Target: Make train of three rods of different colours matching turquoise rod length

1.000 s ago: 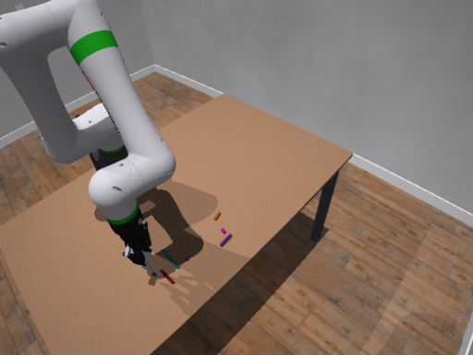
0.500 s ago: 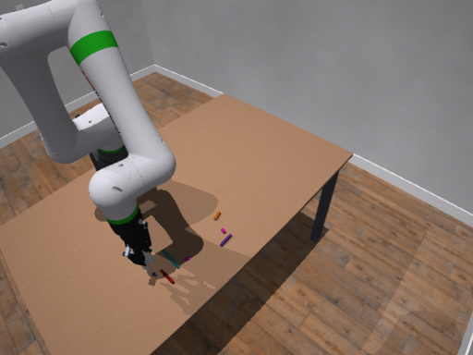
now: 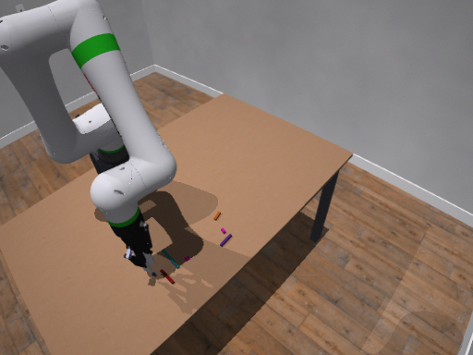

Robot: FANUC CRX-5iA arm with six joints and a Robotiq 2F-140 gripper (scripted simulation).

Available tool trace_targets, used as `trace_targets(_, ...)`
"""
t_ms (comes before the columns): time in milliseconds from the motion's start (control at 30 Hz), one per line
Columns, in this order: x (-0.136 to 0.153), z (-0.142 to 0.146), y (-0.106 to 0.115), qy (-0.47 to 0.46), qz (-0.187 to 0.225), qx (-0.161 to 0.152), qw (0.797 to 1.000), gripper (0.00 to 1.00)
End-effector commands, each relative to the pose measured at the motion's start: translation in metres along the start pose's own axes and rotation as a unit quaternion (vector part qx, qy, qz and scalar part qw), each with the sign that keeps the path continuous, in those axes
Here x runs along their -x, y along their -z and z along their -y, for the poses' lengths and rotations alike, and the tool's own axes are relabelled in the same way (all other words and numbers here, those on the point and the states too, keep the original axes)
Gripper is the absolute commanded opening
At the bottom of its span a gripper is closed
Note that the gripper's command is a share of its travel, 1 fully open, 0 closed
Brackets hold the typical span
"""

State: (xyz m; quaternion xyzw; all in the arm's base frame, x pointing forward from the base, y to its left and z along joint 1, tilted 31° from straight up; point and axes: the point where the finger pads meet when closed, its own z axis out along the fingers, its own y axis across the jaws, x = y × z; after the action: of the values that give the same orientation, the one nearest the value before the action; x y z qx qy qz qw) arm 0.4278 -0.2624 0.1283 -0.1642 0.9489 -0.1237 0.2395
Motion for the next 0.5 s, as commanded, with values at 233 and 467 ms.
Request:
trace_targets(233,0.000,0.000,-0.013,0.000,0.000,0.000,1.000,0.15)
trace_targets(467,0.000,0.000,-0.024,0.000,0.000,0.000,1.000,0.15)
